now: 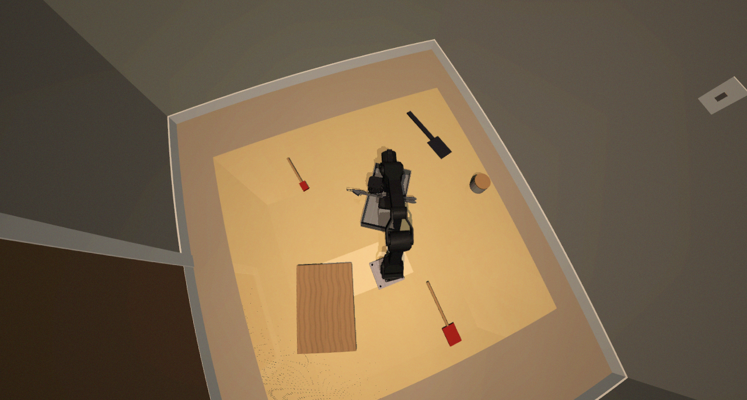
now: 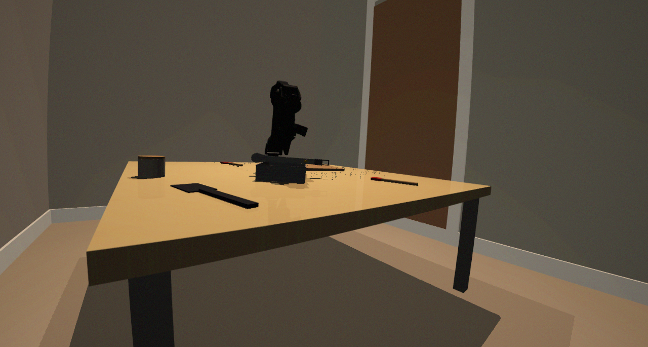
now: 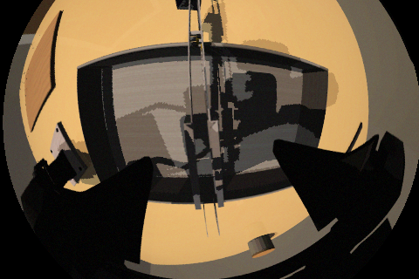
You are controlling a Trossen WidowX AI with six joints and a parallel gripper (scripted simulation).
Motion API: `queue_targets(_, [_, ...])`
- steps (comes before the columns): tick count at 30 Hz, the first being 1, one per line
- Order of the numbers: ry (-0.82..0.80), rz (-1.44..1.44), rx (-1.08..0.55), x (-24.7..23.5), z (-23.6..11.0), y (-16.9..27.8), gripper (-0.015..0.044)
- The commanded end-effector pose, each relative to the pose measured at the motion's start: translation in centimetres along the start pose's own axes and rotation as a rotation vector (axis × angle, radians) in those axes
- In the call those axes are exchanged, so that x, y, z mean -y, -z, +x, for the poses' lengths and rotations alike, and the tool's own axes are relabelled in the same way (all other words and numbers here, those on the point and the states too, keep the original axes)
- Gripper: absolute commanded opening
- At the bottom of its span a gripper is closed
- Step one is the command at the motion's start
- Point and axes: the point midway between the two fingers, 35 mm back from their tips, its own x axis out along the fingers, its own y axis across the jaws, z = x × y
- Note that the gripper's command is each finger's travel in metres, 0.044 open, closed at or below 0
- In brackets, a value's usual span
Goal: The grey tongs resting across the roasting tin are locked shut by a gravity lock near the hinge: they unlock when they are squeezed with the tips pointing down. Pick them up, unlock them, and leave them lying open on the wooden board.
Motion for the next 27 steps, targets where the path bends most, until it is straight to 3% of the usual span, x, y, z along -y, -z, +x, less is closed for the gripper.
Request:
queue_targets(1, [-0.007, 0.001, -0.006, -0.1, 0.8, 0.1, 0.0440])
queue_targets(27, [-0.007, 0.001, -0.006, -0.1, 5.1, 0.1, 0.0440])
